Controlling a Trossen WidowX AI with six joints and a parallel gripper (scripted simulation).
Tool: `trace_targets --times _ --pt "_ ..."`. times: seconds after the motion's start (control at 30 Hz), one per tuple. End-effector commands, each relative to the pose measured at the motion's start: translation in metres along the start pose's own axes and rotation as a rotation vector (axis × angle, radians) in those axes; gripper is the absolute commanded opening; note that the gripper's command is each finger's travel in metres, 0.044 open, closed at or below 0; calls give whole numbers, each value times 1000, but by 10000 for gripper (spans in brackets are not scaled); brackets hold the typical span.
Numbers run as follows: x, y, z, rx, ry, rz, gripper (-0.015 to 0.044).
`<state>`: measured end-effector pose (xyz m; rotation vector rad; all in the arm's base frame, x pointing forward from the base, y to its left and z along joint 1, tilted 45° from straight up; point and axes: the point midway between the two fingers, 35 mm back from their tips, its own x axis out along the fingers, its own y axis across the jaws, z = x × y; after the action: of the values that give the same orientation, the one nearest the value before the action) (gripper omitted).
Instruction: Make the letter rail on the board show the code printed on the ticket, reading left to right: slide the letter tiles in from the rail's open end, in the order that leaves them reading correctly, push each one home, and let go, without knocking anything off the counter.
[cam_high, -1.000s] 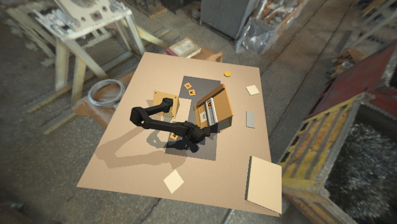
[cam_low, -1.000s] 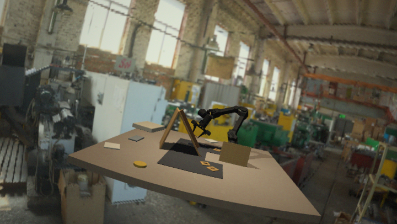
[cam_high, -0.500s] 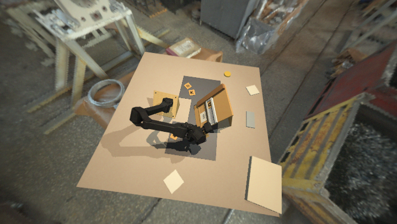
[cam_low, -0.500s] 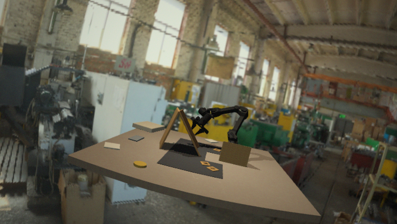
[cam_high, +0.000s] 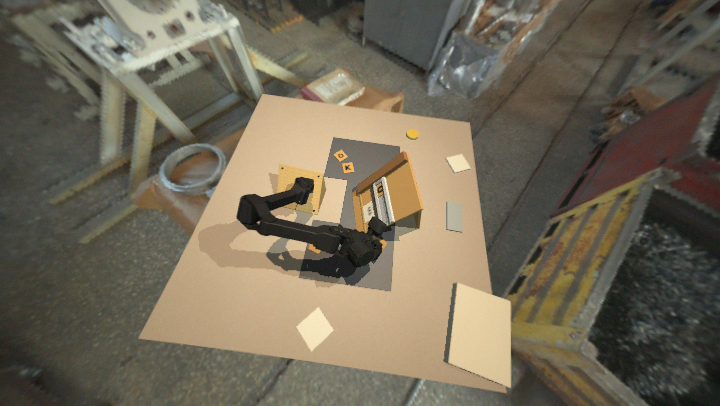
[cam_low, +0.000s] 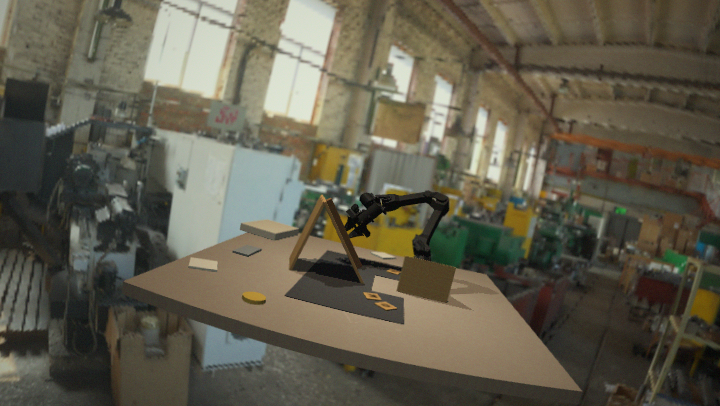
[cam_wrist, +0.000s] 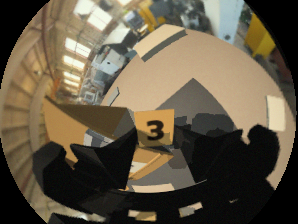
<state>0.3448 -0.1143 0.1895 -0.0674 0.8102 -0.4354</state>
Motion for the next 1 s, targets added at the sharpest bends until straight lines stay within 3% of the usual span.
trace_targets --times 0.0,0.77,0.97 --pt "0 3 8 -111 -24 25 0" --pt "-6 20 53 -848 -232 104 0" --pt "-6 20 55 -870 -239 104 0"
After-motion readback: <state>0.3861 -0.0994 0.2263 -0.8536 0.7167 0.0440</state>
